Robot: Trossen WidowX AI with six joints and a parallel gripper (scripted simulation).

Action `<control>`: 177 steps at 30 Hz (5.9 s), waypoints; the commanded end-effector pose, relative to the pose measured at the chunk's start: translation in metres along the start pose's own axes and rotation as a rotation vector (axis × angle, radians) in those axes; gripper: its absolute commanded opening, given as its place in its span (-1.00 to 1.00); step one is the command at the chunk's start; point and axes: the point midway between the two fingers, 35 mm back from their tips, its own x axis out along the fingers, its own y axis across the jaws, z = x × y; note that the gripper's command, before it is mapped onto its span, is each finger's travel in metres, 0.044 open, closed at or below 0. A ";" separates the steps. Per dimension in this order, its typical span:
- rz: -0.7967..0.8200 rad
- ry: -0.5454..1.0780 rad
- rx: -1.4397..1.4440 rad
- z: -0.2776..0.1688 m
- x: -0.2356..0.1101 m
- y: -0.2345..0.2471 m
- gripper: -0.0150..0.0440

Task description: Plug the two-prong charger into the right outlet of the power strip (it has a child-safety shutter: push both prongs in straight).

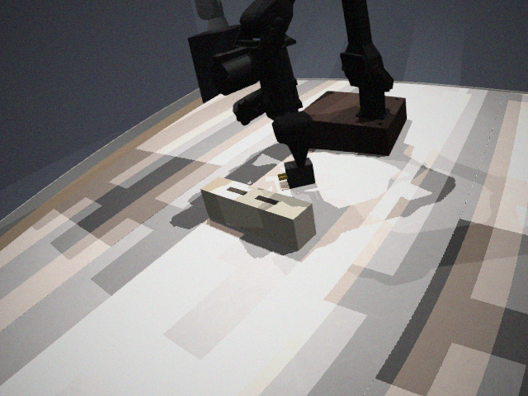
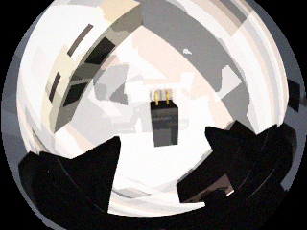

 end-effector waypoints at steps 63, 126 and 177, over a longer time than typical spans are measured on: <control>-0.009 0.013 -0.003 -0.001 0.022 -0.001 -0.49; -0.046 0.012 -0.657 0.022 0.031 -0.001 -0.49; -0.049 0.010 -0.731 0.060 0.034 0.031 -0.49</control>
